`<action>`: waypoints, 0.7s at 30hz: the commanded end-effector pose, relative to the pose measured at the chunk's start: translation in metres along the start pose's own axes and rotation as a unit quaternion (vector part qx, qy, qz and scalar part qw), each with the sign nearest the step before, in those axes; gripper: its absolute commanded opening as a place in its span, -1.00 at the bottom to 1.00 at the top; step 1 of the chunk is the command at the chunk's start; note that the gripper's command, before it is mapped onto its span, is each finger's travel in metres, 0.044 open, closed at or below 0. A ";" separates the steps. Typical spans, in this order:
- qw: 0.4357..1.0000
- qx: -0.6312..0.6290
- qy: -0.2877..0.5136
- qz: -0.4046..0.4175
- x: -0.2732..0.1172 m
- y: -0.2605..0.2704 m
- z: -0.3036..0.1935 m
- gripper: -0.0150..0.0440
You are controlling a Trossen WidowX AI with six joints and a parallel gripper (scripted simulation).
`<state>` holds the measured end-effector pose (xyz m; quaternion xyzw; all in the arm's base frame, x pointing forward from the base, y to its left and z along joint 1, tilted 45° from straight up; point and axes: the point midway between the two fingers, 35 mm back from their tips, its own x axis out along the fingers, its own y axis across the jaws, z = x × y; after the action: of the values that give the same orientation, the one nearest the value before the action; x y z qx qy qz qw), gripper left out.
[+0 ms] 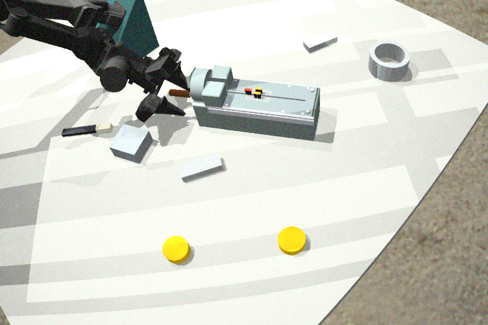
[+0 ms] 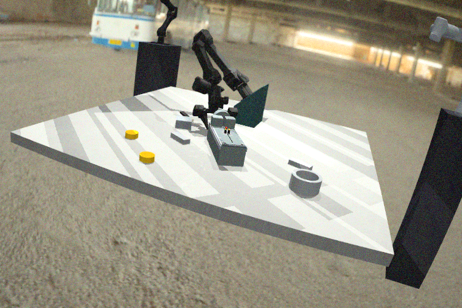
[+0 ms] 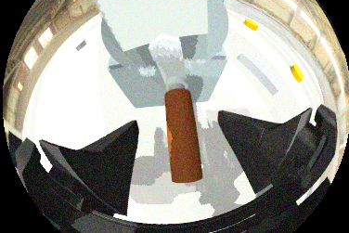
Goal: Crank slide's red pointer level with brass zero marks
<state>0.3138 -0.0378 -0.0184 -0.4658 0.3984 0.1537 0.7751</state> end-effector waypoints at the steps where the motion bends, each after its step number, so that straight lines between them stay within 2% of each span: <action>1: 1.000 0.000 0.000 -0.001 0.000 -0.001 0.000 1.00; 21: 1.000 0.001 -0.001 0.002 -0.040 0.000 0.045 1.00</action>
<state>0.3088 -0.0023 0.0153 -0.4654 0.3991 0.1567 0.7743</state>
